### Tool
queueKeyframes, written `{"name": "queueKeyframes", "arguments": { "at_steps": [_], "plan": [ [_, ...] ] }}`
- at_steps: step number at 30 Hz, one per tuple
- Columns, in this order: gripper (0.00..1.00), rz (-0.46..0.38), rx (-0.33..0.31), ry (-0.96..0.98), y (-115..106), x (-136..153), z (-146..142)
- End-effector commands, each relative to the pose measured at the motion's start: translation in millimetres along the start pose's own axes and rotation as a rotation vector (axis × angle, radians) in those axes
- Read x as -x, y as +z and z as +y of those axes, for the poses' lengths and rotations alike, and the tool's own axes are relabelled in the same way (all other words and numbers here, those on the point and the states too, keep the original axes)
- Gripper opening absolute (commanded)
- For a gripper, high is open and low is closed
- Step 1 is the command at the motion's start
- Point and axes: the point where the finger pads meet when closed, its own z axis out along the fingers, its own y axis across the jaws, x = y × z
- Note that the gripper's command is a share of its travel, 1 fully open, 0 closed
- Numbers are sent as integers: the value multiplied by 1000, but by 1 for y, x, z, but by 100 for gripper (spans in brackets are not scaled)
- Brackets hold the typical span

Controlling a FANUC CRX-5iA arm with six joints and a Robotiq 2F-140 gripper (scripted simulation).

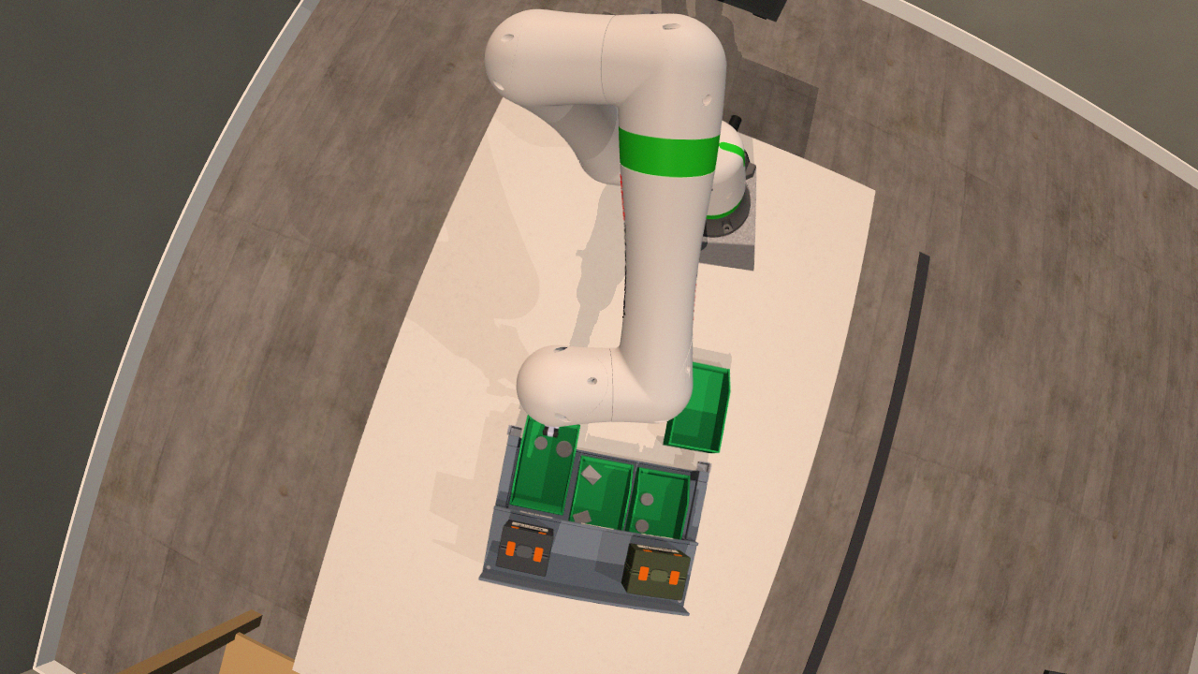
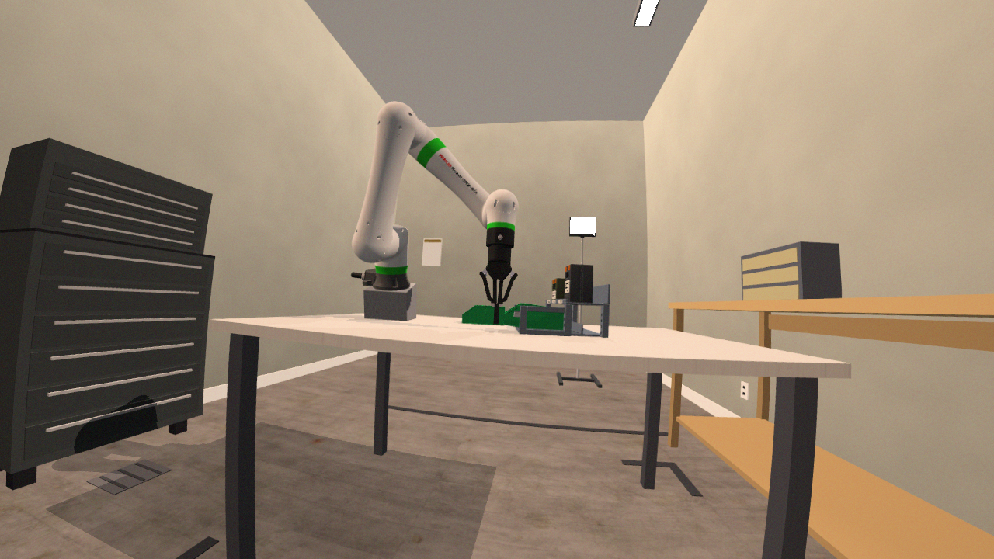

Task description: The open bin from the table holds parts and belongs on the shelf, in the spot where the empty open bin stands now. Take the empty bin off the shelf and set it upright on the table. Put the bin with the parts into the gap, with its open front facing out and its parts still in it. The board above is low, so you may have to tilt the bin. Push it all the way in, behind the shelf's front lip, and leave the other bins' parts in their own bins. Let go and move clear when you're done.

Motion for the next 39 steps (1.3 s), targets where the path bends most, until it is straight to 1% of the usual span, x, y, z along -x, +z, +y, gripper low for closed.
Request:
{"name": "queueKeyframes", "arguments": {
  "at_steps": [1,8,39],
  "plan": [
    [10,-1,2,0,-1,0,4],
    [10,-1,2,0,-1,0,12],
    [10,-1,2,0,-1,0,17]
  ]
}}
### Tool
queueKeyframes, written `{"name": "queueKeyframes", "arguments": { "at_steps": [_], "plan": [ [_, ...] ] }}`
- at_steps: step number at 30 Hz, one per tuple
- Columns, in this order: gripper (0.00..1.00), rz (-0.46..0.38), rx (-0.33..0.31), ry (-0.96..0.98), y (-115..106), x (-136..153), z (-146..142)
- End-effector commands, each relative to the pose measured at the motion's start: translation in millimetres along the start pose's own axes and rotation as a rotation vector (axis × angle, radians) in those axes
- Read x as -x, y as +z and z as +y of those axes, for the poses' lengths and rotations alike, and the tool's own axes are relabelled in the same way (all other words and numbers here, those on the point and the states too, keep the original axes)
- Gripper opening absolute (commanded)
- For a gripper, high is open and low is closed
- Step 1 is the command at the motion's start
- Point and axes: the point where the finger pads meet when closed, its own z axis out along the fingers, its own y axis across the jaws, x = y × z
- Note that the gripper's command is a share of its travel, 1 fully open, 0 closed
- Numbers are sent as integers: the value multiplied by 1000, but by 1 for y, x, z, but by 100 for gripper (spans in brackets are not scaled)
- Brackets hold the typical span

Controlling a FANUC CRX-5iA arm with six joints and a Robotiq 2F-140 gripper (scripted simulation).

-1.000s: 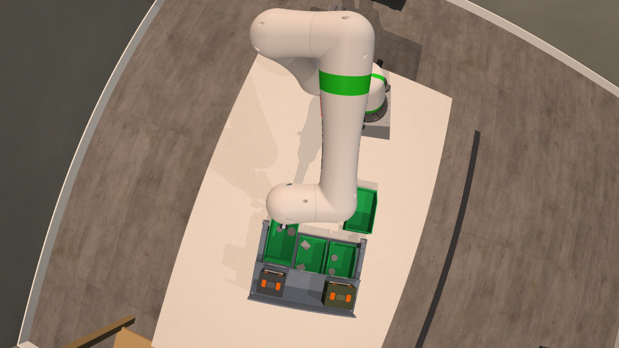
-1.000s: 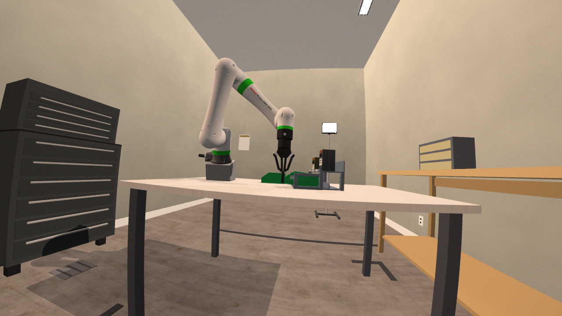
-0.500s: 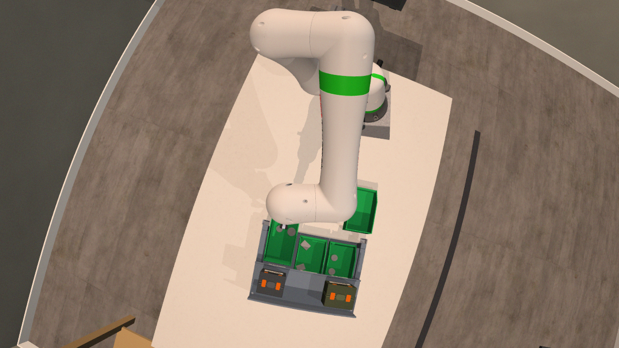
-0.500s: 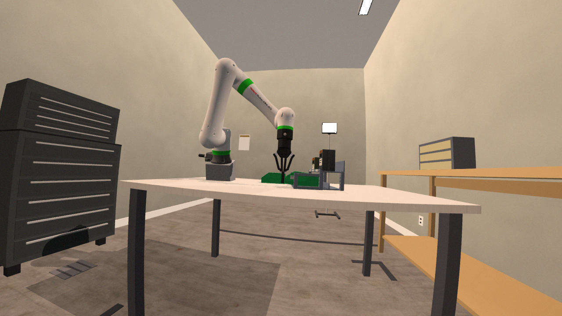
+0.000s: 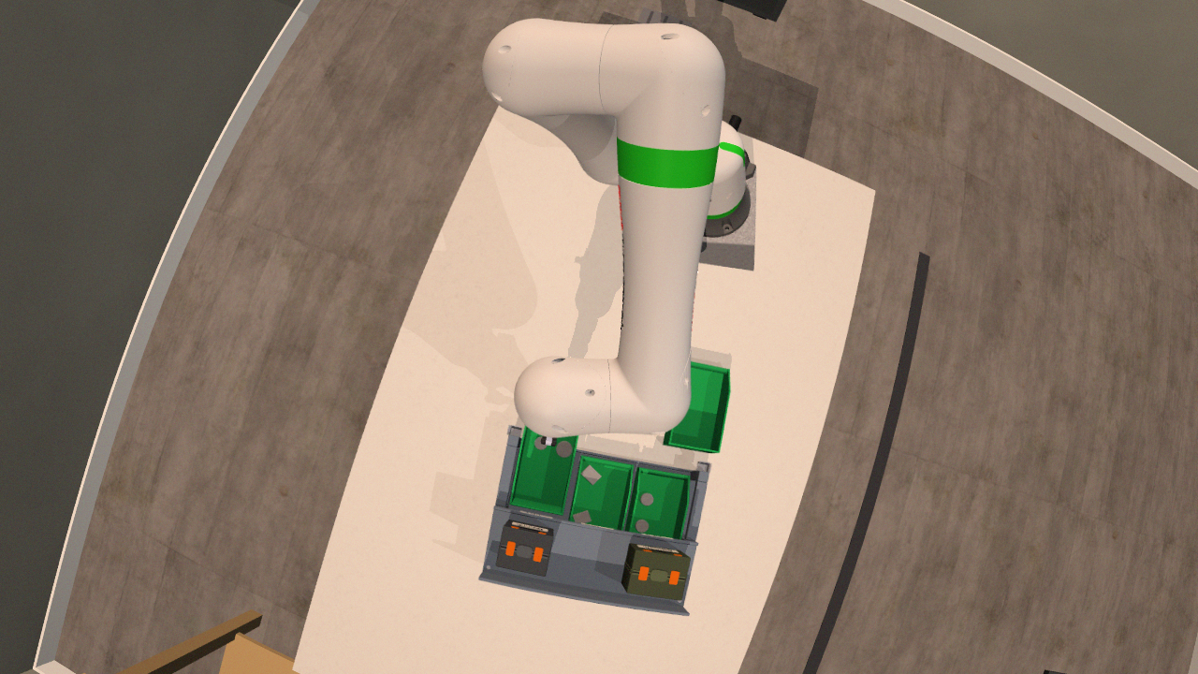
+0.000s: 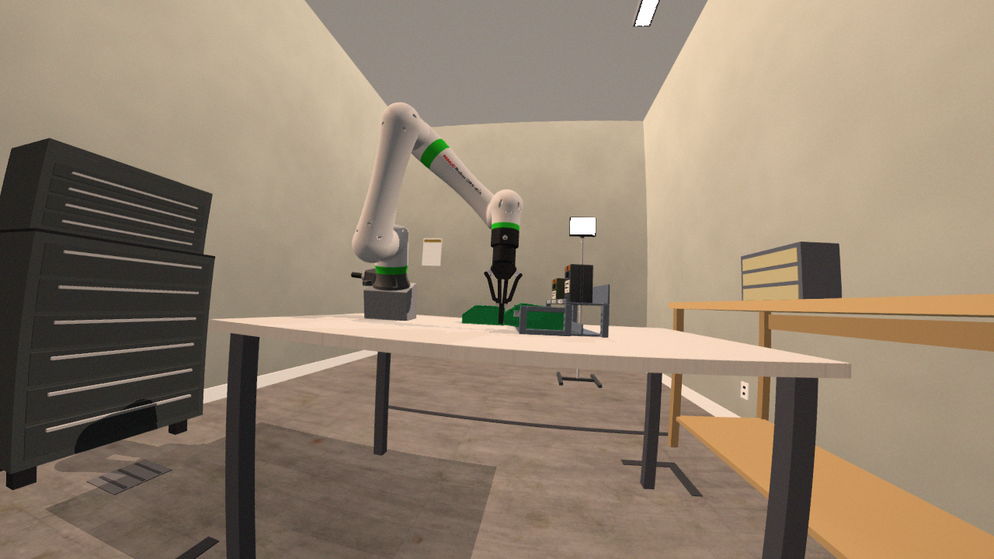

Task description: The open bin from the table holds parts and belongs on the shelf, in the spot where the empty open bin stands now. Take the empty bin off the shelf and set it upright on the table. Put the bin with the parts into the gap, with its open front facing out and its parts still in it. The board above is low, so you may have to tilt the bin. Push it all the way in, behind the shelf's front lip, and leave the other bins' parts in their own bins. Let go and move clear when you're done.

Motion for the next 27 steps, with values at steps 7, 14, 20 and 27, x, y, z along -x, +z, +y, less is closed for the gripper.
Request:
{"name": "queueKeyframes", "arguments": {
  "at_steps": [7,14,20,27],
  "plan": [
    [10,0,2,0,-1,0,8],
    [10,0,2,0,-1,0,14],
    [10,0,2,0,-1,0,23],
    [10,0,2,0,-1,0,32]
  ]
}}
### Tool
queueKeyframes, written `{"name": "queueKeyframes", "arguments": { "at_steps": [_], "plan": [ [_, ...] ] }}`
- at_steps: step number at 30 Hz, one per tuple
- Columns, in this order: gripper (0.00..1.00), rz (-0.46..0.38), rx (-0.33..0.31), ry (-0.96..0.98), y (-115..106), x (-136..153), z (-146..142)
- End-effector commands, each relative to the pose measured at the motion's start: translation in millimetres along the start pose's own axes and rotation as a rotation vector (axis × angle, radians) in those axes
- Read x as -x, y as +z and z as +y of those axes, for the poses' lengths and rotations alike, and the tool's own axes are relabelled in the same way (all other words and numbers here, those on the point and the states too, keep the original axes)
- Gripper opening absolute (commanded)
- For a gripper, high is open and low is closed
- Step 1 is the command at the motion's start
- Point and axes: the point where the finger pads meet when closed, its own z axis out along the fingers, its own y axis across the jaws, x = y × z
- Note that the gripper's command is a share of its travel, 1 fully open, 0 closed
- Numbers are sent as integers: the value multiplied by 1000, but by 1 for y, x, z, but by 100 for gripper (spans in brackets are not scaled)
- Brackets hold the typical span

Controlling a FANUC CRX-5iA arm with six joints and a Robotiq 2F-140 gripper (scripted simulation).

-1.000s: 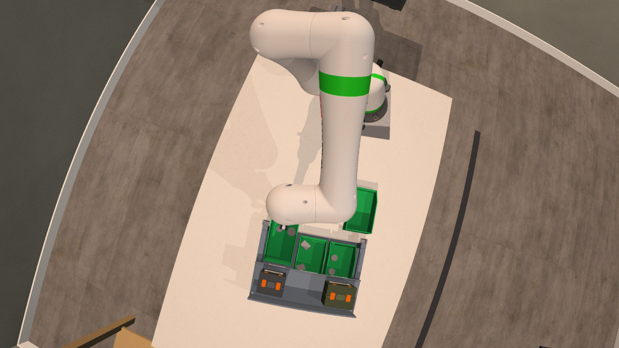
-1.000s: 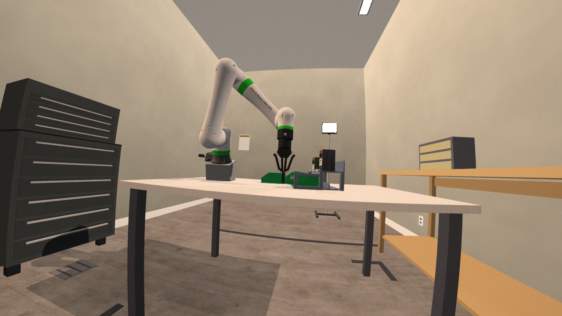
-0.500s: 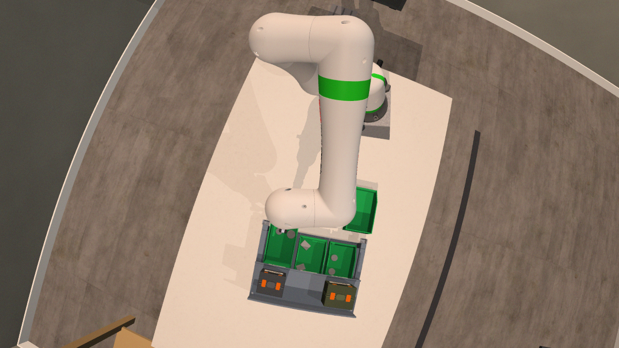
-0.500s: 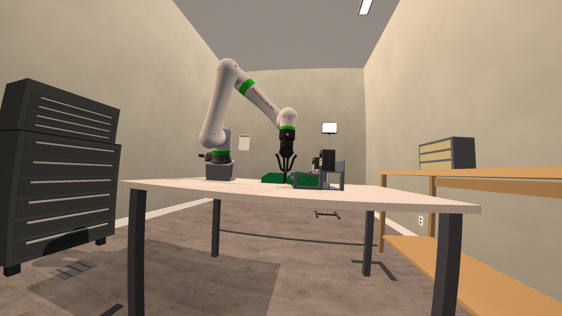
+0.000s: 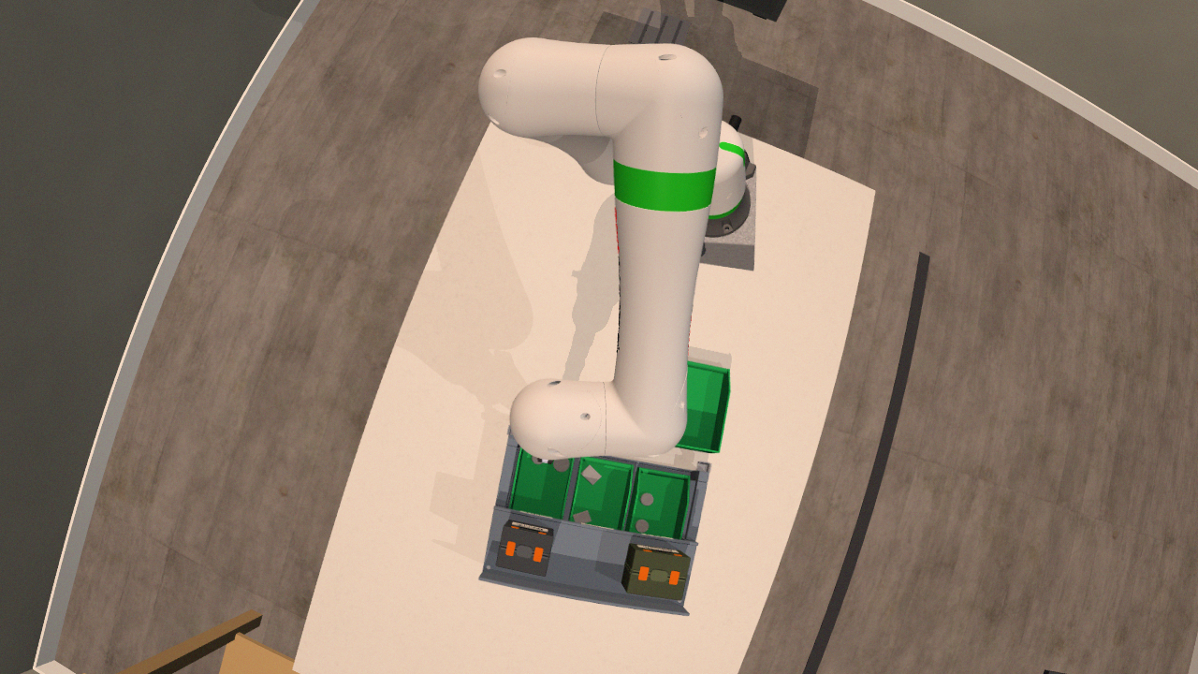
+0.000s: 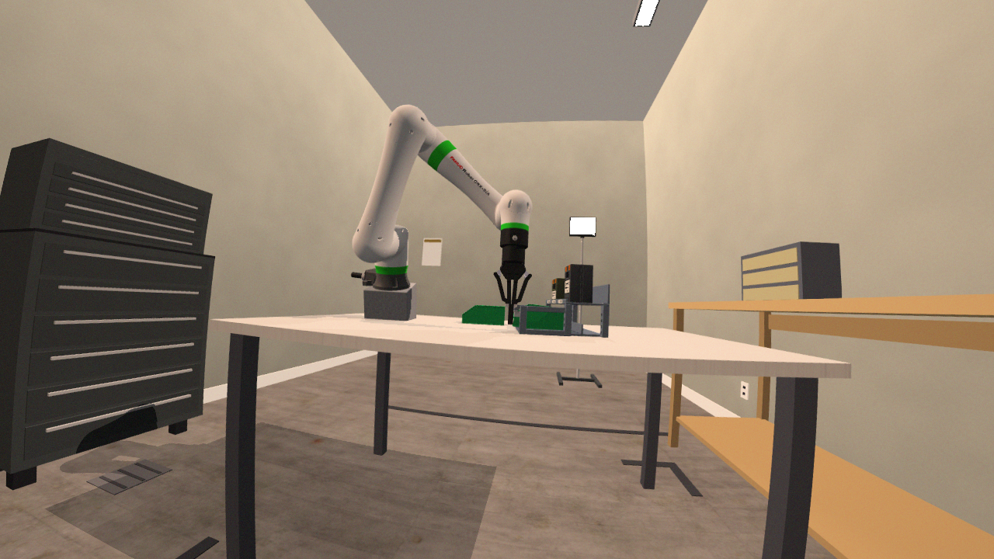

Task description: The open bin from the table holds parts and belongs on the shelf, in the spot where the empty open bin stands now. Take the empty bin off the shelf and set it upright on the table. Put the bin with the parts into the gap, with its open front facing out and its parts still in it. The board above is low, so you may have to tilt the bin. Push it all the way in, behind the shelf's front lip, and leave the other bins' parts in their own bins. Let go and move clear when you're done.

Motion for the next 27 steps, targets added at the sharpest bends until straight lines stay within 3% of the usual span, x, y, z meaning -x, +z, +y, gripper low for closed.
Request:
{"name": "queueKeyframes", "arguments": {
  "at_steps": [1,27],
  "plan": [
    [10,0,1,0,-1,0,1],
    [10,0,1,0,-1,0,28]
  ]
}}
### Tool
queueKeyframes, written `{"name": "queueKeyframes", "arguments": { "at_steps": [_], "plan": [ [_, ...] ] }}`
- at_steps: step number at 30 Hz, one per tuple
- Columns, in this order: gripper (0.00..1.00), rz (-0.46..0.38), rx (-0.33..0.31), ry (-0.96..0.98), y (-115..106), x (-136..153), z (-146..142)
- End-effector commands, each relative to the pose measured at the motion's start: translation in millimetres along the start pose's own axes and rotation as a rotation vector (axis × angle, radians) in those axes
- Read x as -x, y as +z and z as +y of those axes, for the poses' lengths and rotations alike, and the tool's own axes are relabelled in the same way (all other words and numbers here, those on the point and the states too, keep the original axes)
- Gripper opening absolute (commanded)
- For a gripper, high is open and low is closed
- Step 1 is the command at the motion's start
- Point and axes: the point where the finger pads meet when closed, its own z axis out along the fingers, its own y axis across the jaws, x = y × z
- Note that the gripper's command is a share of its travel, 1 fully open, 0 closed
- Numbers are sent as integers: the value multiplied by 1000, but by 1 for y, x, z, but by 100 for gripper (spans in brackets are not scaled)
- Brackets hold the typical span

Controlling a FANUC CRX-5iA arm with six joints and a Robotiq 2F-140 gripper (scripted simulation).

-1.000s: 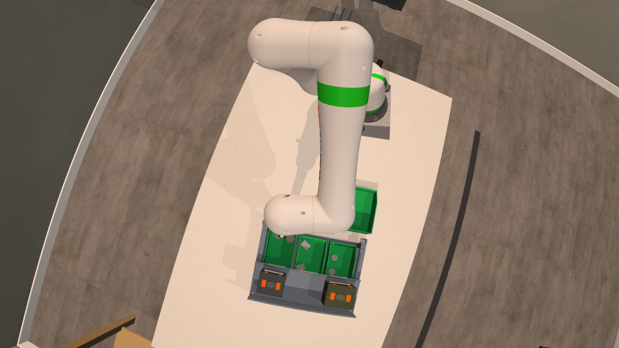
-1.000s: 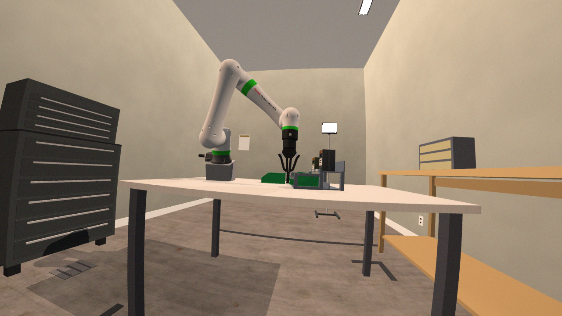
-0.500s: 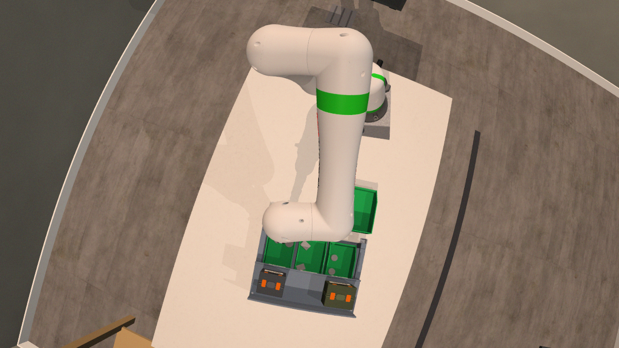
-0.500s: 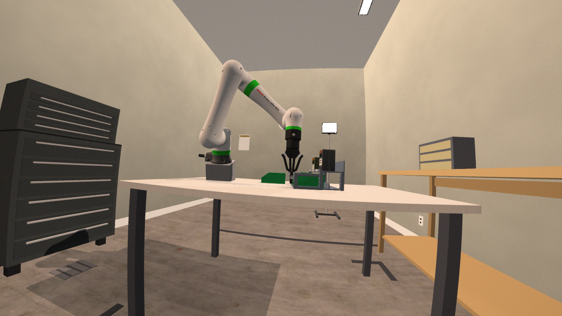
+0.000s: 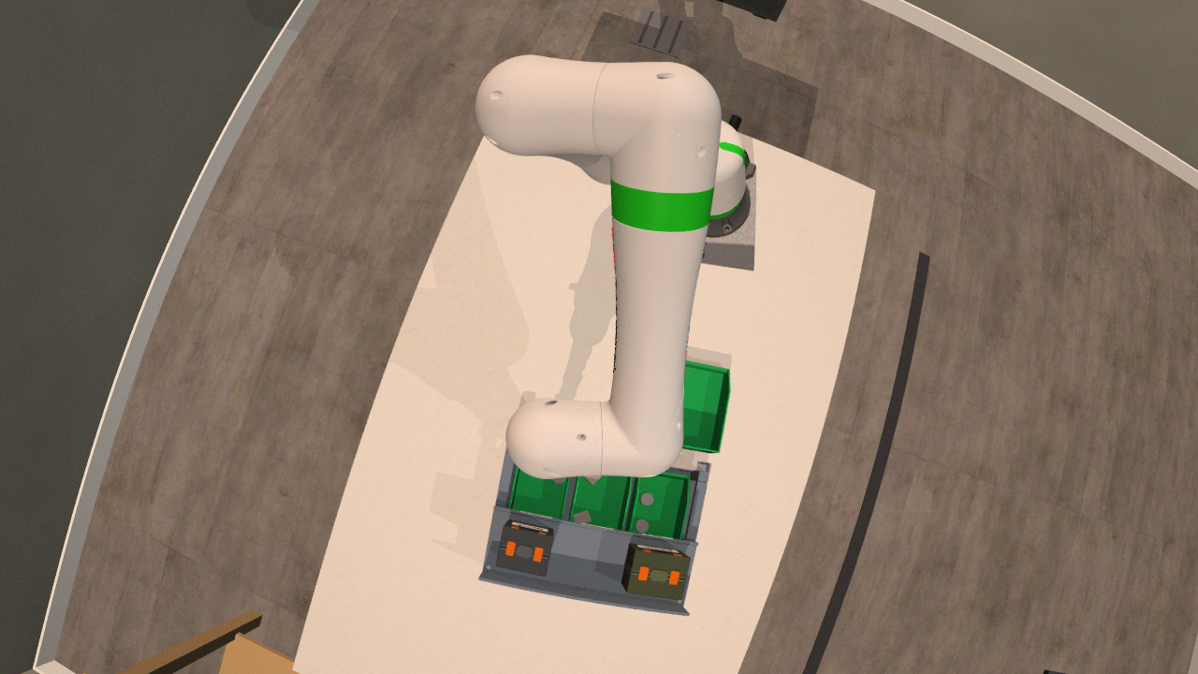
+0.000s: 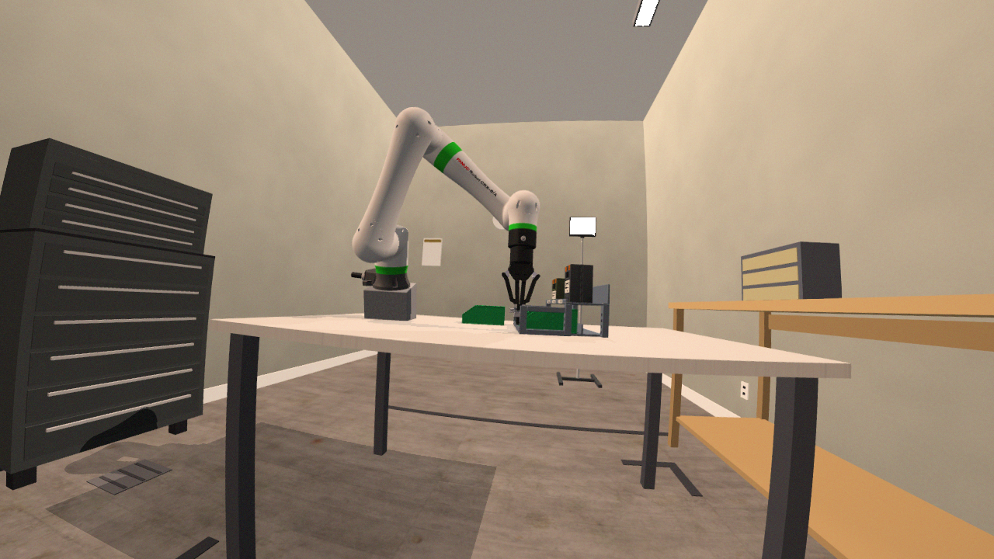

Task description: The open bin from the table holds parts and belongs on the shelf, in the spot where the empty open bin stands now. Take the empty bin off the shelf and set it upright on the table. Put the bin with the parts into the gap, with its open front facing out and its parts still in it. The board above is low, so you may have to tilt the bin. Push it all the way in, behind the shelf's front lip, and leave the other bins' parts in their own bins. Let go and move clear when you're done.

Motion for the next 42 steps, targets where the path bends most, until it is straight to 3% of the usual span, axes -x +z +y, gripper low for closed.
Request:
{"name": "queueKeyframes", "arguments": {
  "at_steps": [1,42],
  "plan": [
    [10,0,2,0,-1,0,2],
    [10,0,2,0,-10,0,-6]
  ]
}}
